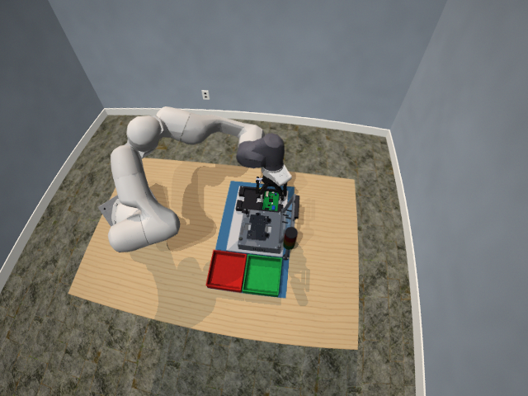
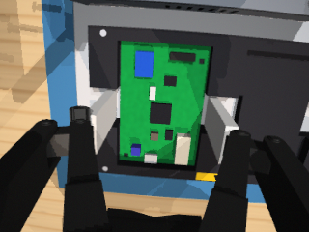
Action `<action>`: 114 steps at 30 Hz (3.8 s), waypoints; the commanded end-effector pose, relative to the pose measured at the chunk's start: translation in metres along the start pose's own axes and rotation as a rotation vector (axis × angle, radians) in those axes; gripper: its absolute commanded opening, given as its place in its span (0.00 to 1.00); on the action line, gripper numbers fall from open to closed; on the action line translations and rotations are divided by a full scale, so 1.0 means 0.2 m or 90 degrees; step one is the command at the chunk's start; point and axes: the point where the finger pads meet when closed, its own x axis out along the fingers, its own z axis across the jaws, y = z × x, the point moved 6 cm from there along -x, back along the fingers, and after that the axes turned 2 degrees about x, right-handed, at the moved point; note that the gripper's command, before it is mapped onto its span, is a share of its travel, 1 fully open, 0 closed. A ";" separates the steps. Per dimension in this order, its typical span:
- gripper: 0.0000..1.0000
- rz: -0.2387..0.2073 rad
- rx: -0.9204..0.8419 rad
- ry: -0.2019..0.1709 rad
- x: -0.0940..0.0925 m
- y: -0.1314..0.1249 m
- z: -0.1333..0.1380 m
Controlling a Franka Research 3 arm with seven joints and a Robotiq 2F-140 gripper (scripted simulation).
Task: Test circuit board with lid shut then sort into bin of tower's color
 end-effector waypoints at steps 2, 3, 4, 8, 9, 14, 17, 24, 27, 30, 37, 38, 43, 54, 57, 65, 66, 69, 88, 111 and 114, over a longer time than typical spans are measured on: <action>0.54 -0.001 -0.002 0.000 0.01 0.00 0.00; 0.54 -0.001 -0.002 0.000 0.01 0.00 0.00; 0.54 -0.001 -0.002 0.000 0.01 0.00 0.00; 0.51 -0.001 -0.002 0.000 0.01 0.00 0.00; 0.51 -0.001 -0.002 0.000 0.01 0.00 0.00; 0.51 -0.001 -0.002 0.000 0.01 0.00 0.00; 0.51 -0.001 -0.002 0.000 0.01 0.00 0.00; 0.49 -0.001 -0.002 0.000 0.01 0.00 0.00; 0.49 -0.001 -0.002 0.000 0.01 0.00 0.00; 0.49 -0.001 -0.002 0.000 0.01 0.00 0.00; 0.47 -0.001 -0.002 0.000 0.01 0.00 0.00; 0.47 -0.001 -0.002 0.000 0.01 0.00 0.00; 0.47 -0.001 -0.002 0.000 0.01 0.00 0.00; 0.46 -0.001 -0.002 0.000 0.01 0.00 0.00; 0.46 -0.001 -0.002 0.000 0.01 0.00 0.00; 0.46 -0.001 -0.002 0.000 0.01 0.00 0.00; 0.46 -0.001 -0.002 0.000 0.01 0.00 0.00; 0.46 -0.001 -0.002 0.000 0.01 0.00 0.00; 0.46 -0.001 -0.002 0.000 0.00 0.00 0.00; 0.46 -0.001 -0.002 0.000 -0.12 0.00 0.00; 0.46 -0.001 -0.002 0.000 -0.13 0.00 0.00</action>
